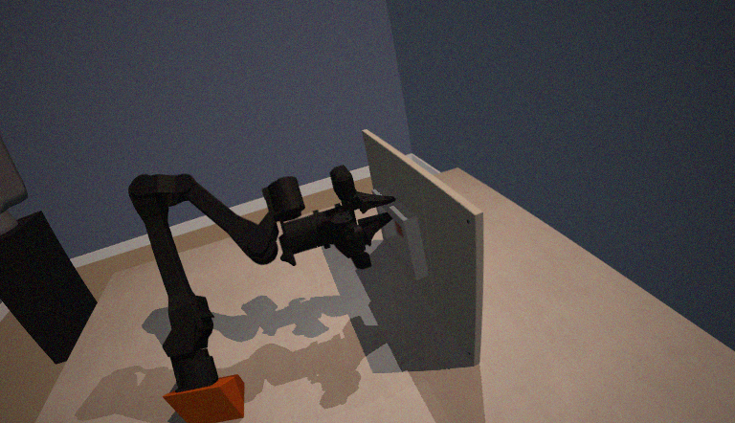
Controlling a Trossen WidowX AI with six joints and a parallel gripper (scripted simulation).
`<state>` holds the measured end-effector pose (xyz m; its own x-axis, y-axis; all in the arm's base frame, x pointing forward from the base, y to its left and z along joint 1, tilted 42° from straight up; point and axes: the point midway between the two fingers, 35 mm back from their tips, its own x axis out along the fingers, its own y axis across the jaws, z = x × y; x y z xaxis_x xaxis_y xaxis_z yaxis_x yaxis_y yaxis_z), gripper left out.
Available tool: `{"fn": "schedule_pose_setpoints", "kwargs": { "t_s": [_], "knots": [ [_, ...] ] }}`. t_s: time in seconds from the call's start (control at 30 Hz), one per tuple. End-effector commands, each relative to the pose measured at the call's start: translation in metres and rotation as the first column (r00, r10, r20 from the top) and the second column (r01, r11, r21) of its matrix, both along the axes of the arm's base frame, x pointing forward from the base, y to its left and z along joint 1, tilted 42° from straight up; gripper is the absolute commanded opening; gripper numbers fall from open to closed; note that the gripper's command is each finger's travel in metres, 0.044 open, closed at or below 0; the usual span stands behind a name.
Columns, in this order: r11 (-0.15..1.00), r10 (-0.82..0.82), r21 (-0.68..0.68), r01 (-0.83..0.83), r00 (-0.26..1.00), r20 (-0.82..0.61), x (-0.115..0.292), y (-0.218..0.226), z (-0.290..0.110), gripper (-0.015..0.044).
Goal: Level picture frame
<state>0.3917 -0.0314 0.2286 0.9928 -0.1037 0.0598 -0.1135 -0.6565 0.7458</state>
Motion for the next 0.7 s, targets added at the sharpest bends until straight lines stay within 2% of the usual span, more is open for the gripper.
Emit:
{"fn": "schedule_pose_setpoints", "kwargs": {
  "t_s": [0.0,0.07,0.23,0.53,0.67],
  "knots": [
    [1.0,0.0,-0.003,0.0,1.0,0.0,0.0,0.0,0.0,0.021],
    [1.0,0.0,-0.003,0.0,1.0,0.0,0.0,0.0,0.0,0.026],
    [1.0,-0.002,-0.029,0.002,1.0,-0.003,-0.006,0.001,0.001,0.026],
    [0.928,-0.038,-0.372,0.021,0.999,-0.038,-0.086,0.015,-0.01,0.026],
    [0.905,-0.045,-0.426,0.023,0.998,-0.042,-0.098,0.017,-0.015,0.026]
  ]
}}
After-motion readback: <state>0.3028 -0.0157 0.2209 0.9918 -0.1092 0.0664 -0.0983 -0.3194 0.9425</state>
